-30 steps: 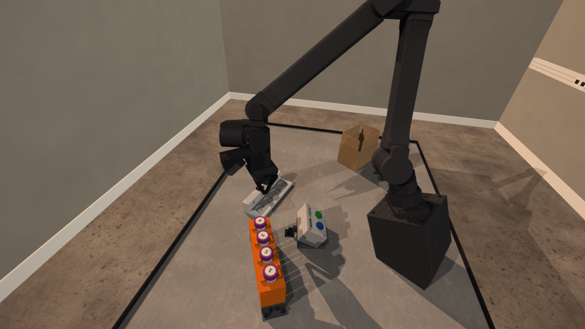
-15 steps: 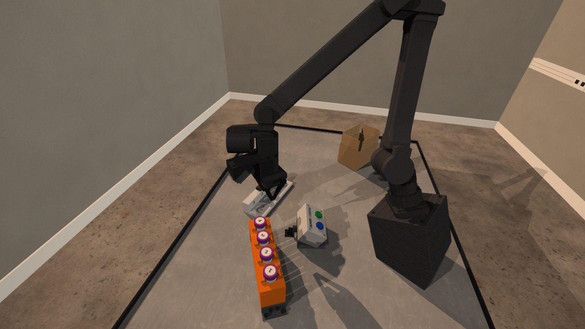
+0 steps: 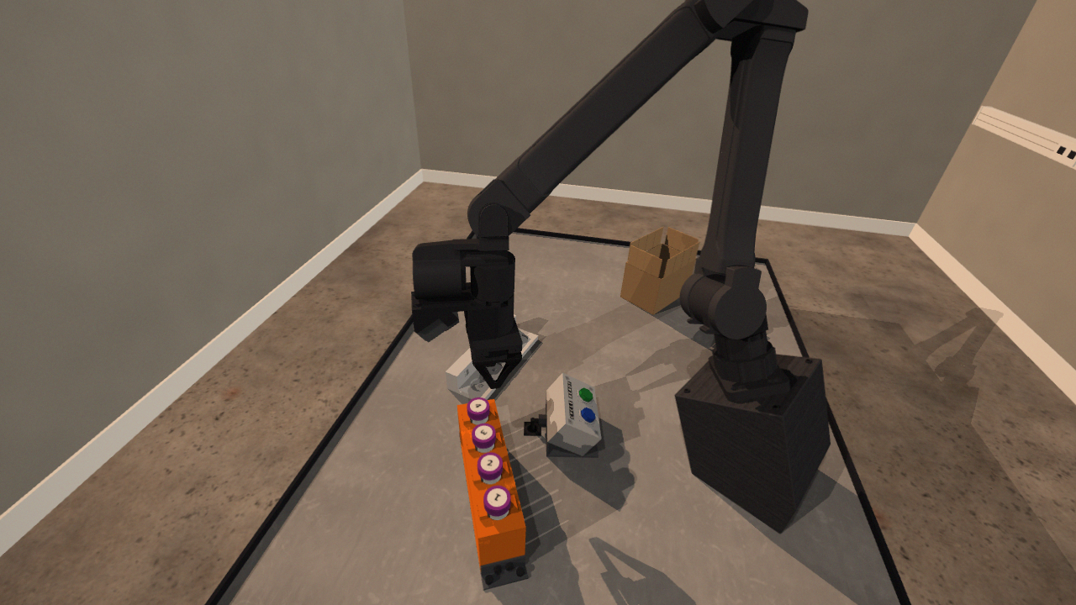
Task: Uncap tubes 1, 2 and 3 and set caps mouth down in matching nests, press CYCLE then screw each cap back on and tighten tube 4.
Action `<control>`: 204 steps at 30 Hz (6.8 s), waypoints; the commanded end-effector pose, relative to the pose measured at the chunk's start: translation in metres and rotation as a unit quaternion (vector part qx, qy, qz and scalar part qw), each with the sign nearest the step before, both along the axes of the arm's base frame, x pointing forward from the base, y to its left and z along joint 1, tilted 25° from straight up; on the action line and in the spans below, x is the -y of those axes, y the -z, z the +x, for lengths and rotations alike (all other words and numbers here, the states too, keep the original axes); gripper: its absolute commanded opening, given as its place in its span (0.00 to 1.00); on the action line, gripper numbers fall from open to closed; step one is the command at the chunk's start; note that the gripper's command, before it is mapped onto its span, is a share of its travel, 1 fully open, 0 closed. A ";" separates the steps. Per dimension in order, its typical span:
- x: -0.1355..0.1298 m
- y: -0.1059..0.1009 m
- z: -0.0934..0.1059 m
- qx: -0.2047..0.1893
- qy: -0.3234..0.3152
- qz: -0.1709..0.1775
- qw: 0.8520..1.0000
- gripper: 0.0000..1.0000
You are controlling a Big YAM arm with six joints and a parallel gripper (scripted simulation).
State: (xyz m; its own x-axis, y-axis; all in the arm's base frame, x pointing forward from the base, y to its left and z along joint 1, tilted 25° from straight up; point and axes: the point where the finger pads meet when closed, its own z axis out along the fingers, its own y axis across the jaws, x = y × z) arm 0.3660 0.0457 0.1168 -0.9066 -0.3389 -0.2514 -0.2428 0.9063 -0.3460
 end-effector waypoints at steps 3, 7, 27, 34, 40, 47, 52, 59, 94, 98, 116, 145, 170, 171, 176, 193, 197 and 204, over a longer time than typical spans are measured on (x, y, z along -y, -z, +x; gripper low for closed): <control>-0.023 0.002 0.010 0.045 0.148 0.050 0.987 0.49; -0.040 0.004 0.011 0.066 0.212 0.078 0.972 0.49; -0.113 0.030 0.000 0.151 0.526 0.199 0.813 0.49; -0.154 0.045 -0.006 0.166 0.584 0.222 0.763 0.49; -0.179 0.053 -0.009 0.166 0.584 0.222 0.763 0.49; -0.162 0.049 -0.010 0.169 0.595 0.223 0.754 0.49; -0.156 0.076 -0.012 0.165 0.595 0.209 0.759 0.49; -0.153 0.088 -0.005 0.163 0.588 0.209 0.764 0.49; -0.149 0.107 0.002 0.163 0.587 0.211 0.764 0.49; -0.149 0.107 0.002 0.163 0.587 0.211 0.764 0.49; -0.156 0.098 0.004 0.166 0.585 0.221 0.762 0.00; -0.150 0.107 0.003 0.063 0.250 0.083 0.962 0.00; -0.152 0.105 0.003 -0.078 -0.242 -0.099 0.962 0.00; -0.152 0.105 0.003 -0.083 -0.262 -0.106 0.956 0.00; -0.152 0.105 0.003 -0.110 -0.360 -0.142 0.915 0.00; -0.152 0.103 0.004 -0.184 -0.629 -0.242 0.716 0.00; -0.152 0.104 0.004 -0.194 -0.661 -0.253 0.679 0.00; -0.152 0.103 0.004 -0.220 -0.758 -0.289 0.542 0.00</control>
